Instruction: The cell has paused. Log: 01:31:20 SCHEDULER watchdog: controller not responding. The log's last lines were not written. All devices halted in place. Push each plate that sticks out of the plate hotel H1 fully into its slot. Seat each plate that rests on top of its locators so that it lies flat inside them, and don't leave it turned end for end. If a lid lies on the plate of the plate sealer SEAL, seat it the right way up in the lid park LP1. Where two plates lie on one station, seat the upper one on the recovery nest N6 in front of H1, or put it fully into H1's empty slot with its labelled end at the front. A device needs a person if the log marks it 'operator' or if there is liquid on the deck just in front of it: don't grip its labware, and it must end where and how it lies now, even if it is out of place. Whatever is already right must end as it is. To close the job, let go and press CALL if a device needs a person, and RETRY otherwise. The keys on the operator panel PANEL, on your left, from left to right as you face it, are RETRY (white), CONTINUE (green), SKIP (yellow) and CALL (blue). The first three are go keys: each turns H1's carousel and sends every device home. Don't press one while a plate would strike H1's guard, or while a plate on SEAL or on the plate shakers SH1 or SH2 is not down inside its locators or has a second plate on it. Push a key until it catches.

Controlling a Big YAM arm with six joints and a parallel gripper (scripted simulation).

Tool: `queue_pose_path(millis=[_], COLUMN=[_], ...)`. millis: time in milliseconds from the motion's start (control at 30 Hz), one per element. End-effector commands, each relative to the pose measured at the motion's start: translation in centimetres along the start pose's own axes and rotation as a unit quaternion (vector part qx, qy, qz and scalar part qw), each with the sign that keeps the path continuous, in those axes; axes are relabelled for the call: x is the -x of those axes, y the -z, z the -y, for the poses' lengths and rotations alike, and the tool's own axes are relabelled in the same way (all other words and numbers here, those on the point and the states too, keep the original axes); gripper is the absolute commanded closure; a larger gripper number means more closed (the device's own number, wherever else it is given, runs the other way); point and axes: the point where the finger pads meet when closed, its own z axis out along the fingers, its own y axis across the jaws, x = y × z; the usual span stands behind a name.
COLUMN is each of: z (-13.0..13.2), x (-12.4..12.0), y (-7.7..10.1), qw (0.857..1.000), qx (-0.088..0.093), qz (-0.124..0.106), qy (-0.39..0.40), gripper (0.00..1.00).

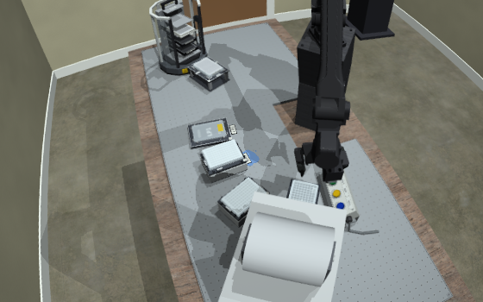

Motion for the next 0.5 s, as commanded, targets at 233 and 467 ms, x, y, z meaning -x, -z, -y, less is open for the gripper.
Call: queue_pose_path(millis=[233, 467], z=[-3.8, -5.3], x=[0.1, 1.4], y=[-0.7, -0.5], qw=[1.000, 1.000], qx=[0.002, 0.001], qz=[-0.006, 0.000], qy=[-0.001, -0.001], gripper=[0.00, 0.00])
